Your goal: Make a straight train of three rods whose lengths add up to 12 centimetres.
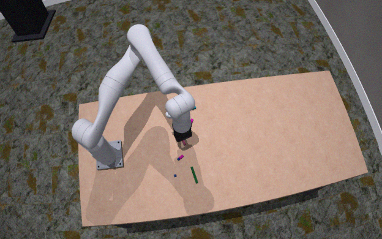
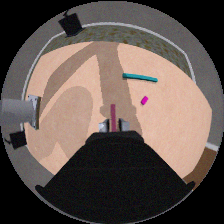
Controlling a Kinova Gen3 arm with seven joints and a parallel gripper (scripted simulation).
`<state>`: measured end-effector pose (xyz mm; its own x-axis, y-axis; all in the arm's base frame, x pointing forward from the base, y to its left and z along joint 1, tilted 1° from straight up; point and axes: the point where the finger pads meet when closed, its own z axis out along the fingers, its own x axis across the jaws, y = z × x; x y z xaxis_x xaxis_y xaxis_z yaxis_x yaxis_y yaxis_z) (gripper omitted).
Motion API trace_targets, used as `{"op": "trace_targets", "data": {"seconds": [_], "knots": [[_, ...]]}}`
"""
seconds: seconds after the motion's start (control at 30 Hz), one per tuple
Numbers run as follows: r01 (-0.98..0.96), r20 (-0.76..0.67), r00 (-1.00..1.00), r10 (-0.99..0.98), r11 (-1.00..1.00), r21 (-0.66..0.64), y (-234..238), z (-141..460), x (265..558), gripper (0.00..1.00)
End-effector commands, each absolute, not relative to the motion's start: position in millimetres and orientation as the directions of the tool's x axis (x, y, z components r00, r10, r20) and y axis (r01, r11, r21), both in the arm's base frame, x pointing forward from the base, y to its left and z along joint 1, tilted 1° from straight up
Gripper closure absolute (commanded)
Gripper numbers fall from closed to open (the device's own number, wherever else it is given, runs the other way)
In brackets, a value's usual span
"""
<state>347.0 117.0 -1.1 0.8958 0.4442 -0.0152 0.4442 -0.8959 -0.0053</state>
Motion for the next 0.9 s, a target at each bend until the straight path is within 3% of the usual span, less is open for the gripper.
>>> {"op": "trace_targets", "data": {"seconds": [0.0,0.87], "knots": [[0.443,-0.017,0.896,0.443,-0.896,-0.004,116.0,-3.9,346.6,0.46],[0.443,-0.017,0.896,0.443,-0.896,-0.004,116.0,-9.3,346.5,0.46]]}}
